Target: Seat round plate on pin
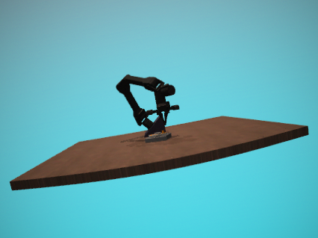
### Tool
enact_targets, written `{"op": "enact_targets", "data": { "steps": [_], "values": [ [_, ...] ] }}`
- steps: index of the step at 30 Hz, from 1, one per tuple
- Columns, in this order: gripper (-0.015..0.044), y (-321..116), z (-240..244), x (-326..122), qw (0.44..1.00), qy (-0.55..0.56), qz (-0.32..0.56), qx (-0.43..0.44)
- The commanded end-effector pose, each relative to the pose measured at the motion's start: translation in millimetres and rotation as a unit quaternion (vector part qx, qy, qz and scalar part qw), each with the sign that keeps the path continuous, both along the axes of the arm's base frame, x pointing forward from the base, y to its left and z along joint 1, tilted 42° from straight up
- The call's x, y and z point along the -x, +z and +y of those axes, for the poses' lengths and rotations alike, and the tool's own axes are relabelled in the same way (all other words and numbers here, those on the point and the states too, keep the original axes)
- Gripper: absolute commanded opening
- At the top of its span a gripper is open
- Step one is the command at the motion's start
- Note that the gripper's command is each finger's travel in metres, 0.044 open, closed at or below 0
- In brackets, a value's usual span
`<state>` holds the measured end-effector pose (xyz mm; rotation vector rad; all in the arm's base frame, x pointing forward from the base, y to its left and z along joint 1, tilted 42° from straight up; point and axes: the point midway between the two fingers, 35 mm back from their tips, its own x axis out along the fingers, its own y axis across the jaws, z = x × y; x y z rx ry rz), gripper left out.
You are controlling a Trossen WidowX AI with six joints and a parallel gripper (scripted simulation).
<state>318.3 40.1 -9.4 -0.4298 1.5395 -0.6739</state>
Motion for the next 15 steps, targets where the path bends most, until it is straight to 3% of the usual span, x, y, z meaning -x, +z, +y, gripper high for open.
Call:
{"op": "enact_targets", "data": {
  "steps": [1, 15],
  "values": [
    [0.0000, -18, -19, 5, 1.000, -0.001, 0.009, 0.006],
    [0.0000, -19, -31, -2, 1.000, -0.001, 0.008, 0.006]
  ]
}}
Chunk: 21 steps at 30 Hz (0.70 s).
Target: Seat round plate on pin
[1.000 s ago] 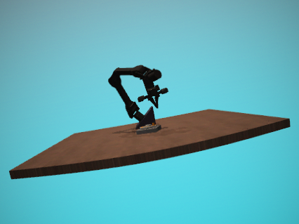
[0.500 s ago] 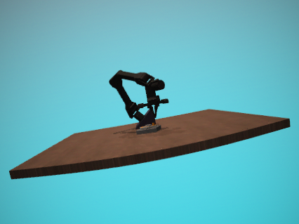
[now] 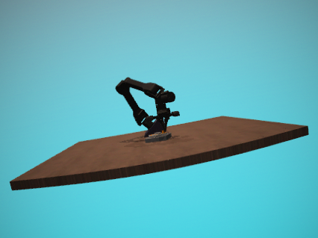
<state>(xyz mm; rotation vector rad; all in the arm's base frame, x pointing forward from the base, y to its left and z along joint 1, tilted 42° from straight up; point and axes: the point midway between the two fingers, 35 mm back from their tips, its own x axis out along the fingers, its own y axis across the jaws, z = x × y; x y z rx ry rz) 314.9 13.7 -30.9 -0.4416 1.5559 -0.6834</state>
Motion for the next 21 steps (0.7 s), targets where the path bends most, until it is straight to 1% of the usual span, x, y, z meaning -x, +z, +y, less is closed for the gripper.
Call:
{"op": "enact_targets", "data": {
  "steps": [1, 21],
  "values": [
    [0.0000, 3, -5, -7, 1.000, 0.001, -0.001, 0.001],
    [0.0000, 16, -22, -20, 1.000, 0.001, -0.001, 0.002]
  ]
}}
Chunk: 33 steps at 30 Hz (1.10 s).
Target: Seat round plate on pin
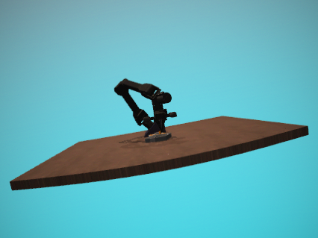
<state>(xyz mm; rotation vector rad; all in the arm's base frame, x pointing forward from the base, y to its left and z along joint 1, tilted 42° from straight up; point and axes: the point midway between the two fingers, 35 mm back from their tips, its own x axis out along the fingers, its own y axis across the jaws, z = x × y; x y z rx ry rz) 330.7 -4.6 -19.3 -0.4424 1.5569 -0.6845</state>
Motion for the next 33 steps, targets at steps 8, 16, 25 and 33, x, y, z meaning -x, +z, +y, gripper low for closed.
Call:
{"op": "enact_targets", "data": {
  "steps": [8, 16, 25, 33],
  "values": [
    [0.0000, 11, -10, -5, 1.000, 0.002, -0.002, 0.002],
    [0.0000, 16, -16, -4, 1.000, 0.002, -0.002, 0.002],
    [0.0000, 21, -21, -2, 1.000, 0.002, -0.002, 0.002],
    [0.0000, 27, -20, -3, 1.000, 0.002, -0.002, 0.002]
  ]
}}
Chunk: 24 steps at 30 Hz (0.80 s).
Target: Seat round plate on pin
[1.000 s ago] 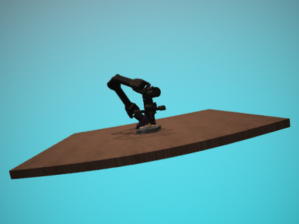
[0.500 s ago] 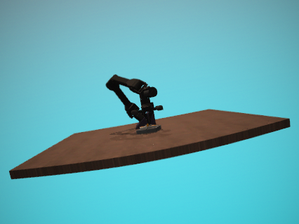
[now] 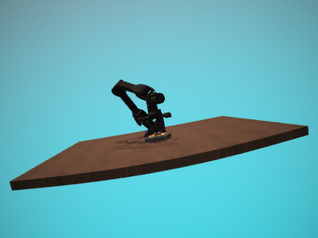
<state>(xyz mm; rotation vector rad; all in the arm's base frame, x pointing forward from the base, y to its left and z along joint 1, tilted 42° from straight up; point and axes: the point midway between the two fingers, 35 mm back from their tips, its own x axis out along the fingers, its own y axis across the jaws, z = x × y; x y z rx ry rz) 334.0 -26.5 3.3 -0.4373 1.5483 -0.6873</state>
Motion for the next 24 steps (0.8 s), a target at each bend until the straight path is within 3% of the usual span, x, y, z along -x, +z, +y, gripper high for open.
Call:
{"op": "enact_targets", "data": {
  "steps": [1, 8, 24],
  "values": [
    [0.0000, 7, 5, -1, 1.000, 0.002, 0.003, 0.001],
    [0.0000, 35, 28, -1, 1.000, 0.002, 0.003, 0.001],
    [0.0000, 30, 24, 0, 1.000, 0.006, 0.006, 0.003]
  ]
}}
